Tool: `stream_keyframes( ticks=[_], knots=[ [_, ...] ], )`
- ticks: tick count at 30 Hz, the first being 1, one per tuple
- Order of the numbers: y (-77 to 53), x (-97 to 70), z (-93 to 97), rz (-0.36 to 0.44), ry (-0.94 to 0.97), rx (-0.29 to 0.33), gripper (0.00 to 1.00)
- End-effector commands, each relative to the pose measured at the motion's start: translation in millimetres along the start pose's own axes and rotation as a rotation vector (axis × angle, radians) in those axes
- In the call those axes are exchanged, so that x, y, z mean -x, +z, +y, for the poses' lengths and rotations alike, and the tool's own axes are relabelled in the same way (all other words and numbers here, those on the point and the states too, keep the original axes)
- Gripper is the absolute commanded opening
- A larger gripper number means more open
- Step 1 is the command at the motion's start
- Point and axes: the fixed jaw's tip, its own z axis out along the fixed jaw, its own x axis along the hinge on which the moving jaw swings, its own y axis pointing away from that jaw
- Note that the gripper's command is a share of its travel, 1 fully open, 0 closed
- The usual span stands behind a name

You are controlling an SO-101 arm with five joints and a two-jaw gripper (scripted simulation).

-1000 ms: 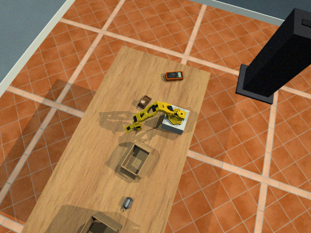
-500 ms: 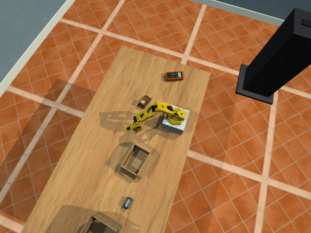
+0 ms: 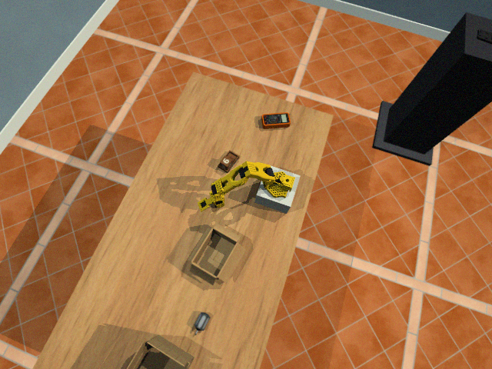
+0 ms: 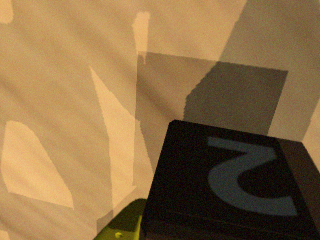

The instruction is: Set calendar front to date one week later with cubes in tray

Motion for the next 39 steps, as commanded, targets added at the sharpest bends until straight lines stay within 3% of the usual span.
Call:
stream_keyframes(
  ticks=[1, 8, 18, 39],
  knots=[
    [1.8, 3.3, -1.9, -0.015, 0.018, 0.0, 0.0],
    [1.9, 3.3, -1.9, -0.015, 0.018, 0.0, 0.01],
    [1.9, 3.3, -1.9, -0.015, 0.018, 0.0, 0.24],
    [1.9, 3.3, -1.9, -0.015, 0.018, 0.0, 0.3]
  ],
)
